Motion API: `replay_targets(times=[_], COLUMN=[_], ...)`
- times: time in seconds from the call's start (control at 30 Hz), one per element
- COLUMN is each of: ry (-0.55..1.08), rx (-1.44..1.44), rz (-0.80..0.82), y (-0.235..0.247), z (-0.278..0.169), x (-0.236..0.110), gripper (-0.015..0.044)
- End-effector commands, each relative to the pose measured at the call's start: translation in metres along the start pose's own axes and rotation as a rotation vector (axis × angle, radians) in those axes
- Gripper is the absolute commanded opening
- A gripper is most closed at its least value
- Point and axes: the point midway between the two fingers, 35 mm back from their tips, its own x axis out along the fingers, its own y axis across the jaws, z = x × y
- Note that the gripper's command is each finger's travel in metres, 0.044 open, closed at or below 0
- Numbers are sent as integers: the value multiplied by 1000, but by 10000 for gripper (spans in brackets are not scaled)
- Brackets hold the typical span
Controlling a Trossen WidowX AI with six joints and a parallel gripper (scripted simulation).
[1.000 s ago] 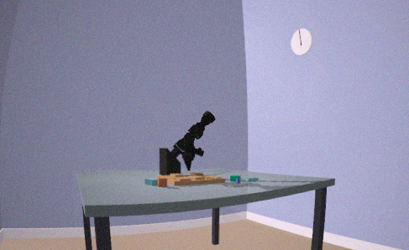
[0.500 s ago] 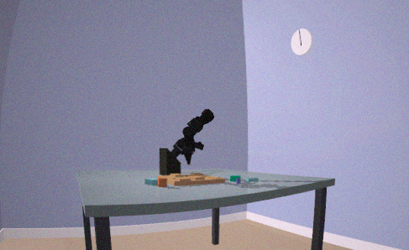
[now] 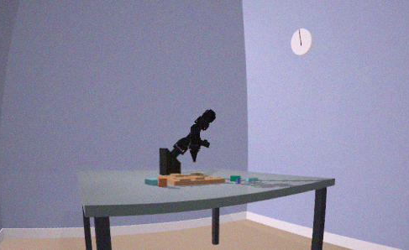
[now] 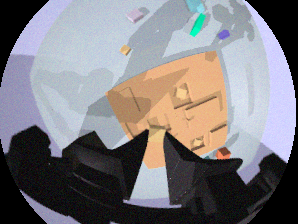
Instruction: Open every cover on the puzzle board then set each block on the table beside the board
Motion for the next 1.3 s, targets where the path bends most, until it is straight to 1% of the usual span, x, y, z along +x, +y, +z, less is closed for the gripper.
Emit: replay_targets(times=[0.0,0.67,1.27], ry=[0,3,-16], rx=[8,8,7], rz=[4,-2,11], y=[9,62,122], z=[11,70,107], x=[0,-2,-3], gripper=[80,80,80])
